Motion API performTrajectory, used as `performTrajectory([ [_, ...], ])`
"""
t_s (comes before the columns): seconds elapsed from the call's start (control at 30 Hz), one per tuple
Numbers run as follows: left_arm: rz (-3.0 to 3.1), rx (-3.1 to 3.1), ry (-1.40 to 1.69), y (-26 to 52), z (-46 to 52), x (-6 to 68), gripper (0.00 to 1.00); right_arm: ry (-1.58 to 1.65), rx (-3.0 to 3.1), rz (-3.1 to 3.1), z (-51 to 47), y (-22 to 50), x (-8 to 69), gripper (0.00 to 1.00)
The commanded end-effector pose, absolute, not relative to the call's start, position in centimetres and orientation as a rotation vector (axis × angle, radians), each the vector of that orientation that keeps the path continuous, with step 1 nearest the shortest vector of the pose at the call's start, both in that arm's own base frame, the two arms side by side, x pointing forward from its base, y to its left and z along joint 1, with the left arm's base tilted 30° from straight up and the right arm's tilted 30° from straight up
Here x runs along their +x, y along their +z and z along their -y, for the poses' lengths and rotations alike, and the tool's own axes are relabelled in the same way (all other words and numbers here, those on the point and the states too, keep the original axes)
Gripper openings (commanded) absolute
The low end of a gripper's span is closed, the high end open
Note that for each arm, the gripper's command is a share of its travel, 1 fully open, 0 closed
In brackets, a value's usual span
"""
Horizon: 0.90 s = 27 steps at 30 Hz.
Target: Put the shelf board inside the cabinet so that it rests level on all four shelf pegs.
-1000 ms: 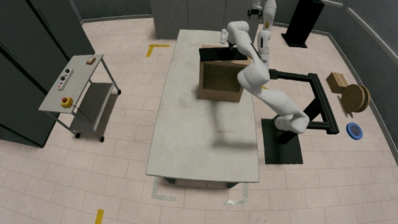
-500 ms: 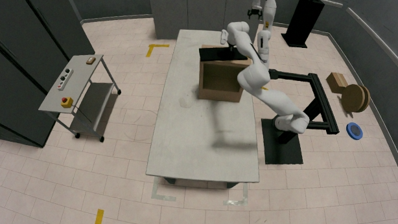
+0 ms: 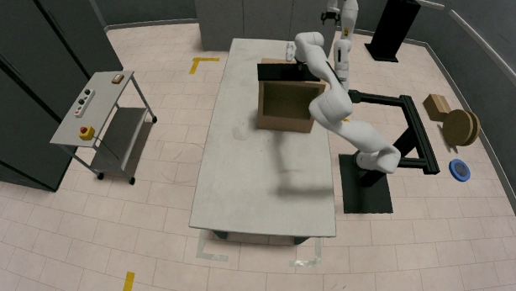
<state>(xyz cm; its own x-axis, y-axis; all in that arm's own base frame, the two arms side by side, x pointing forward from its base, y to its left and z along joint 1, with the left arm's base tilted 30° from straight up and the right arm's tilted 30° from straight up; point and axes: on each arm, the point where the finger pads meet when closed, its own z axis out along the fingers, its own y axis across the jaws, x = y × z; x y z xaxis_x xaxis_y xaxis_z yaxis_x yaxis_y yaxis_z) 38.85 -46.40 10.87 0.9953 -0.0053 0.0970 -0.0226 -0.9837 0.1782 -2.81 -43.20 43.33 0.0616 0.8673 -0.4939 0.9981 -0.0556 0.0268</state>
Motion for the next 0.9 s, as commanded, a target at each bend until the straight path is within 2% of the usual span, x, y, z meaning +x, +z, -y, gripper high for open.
performTrajectory([
  [0.0,0.023,2.956,0.145,11.23,46.08,38.81,0.099,-0.499,1.985,-1.864,43.21,43.39,-2.82,1.000],
  [0.87,0.023,2.956,0.145,11.65,45.33,38.78,0.099,-0.499,1.985,-1.864,43.21,43.39,-2.82,1.000],
])
